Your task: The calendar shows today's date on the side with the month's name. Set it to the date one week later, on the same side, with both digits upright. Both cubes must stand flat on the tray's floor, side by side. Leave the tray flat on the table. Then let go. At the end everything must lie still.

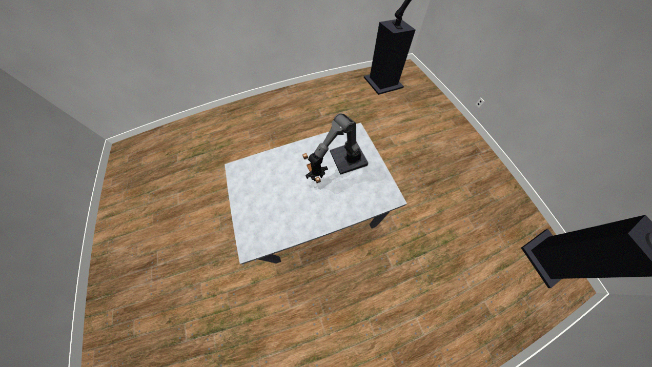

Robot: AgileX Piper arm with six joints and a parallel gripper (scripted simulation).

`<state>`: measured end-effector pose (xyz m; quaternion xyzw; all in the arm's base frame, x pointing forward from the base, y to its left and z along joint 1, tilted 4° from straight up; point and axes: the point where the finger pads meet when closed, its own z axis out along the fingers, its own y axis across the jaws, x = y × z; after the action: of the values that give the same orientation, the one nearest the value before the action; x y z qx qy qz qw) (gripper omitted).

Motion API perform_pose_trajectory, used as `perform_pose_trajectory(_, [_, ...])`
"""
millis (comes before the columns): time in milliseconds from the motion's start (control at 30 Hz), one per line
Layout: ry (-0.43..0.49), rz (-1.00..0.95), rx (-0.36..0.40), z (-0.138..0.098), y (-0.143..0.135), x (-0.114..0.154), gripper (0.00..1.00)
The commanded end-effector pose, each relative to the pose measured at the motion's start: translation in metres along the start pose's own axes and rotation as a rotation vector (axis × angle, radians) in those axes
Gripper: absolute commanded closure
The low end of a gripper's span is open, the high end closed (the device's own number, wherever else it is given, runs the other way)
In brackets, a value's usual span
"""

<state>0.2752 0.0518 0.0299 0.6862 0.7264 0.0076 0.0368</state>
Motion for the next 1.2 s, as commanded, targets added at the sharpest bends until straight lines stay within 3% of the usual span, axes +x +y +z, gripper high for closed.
perform_pose_trajectory(0, [-0.001, 0.000, 0.000, 0.000, 0.000, -0.001, 0.41])
perform_pose_trajectory(1167, [-0.001, 0.000, 0.002, 0.029, -0.001, -0.001, 0.41])
